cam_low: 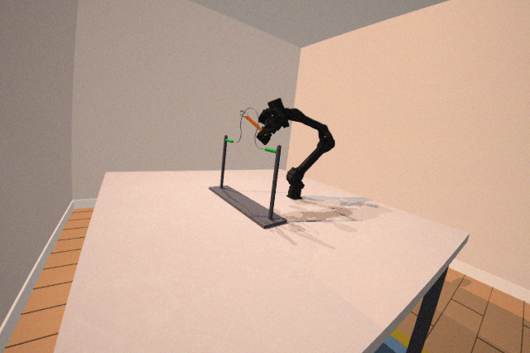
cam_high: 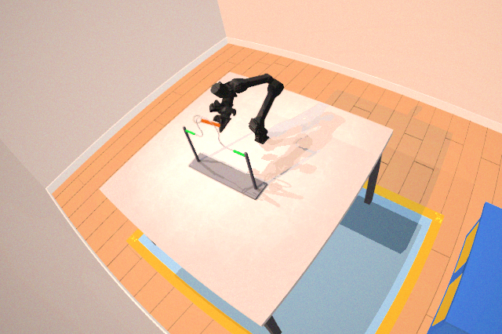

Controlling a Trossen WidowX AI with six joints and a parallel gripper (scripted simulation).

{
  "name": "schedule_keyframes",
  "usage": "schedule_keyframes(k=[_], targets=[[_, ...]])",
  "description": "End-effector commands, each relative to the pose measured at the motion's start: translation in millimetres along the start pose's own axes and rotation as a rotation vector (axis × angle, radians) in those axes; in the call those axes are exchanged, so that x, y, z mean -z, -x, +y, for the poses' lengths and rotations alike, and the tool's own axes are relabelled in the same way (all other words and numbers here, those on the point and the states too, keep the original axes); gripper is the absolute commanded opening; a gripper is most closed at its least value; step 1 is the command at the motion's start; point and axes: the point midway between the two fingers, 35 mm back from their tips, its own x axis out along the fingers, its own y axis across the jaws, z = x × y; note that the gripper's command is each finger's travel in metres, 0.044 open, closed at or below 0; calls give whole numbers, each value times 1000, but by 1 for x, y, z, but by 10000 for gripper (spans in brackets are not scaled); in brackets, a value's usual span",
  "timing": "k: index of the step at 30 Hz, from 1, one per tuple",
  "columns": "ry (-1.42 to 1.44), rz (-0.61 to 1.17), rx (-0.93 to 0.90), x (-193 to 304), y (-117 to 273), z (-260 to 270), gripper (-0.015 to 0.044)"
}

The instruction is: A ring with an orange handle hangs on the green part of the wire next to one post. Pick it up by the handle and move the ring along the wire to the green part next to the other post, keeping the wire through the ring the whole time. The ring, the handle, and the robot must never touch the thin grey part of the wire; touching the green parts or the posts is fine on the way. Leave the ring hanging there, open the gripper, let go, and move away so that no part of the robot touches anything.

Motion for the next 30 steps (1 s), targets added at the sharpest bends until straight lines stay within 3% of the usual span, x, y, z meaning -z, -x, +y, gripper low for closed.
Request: schedule_keyframes(k=[1,30], targets=[[62,-13,31,-2,1,0,-150],[431,-63,246,-5,1,-16,-150]])
